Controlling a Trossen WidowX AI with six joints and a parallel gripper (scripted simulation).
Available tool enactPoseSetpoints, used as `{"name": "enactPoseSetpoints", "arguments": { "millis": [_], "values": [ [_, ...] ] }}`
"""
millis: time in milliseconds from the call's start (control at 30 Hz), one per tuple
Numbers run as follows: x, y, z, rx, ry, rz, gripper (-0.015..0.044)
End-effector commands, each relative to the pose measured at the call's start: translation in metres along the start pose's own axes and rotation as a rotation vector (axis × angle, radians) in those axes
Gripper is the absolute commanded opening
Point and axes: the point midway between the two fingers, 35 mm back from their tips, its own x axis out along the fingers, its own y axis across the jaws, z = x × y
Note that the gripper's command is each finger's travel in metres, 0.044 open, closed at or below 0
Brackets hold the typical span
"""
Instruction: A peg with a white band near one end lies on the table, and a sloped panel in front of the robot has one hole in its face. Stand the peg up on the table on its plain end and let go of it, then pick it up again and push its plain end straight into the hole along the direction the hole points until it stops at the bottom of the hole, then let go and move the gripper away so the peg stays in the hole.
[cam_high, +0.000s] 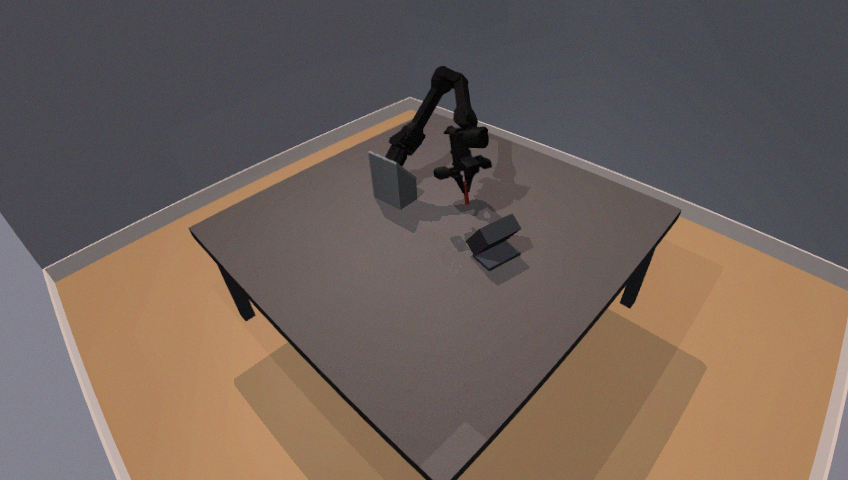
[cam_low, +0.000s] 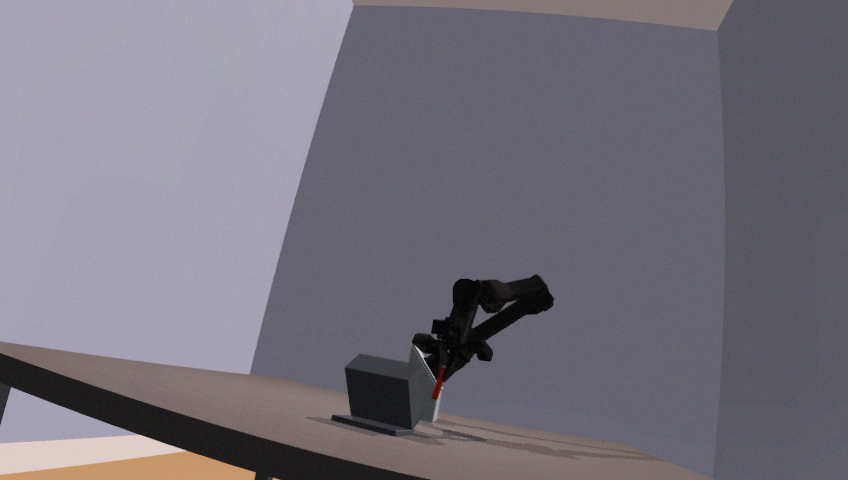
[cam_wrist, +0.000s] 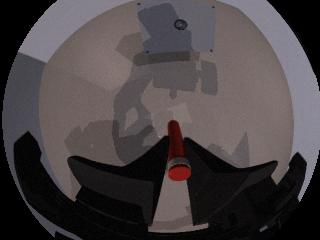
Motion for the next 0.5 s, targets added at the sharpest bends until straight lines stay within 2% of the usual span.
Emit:
{"name": "enactPoseSetpoints", "arguments": {
  "millis": [0,467],
  "values": [
    [0.001,-0.003,0.003,0.015,-0.024,-0.003,0.0],
    [0.004,-0.01,0.014,0.053,-0.104,0.012,0.0]
  ]
}}
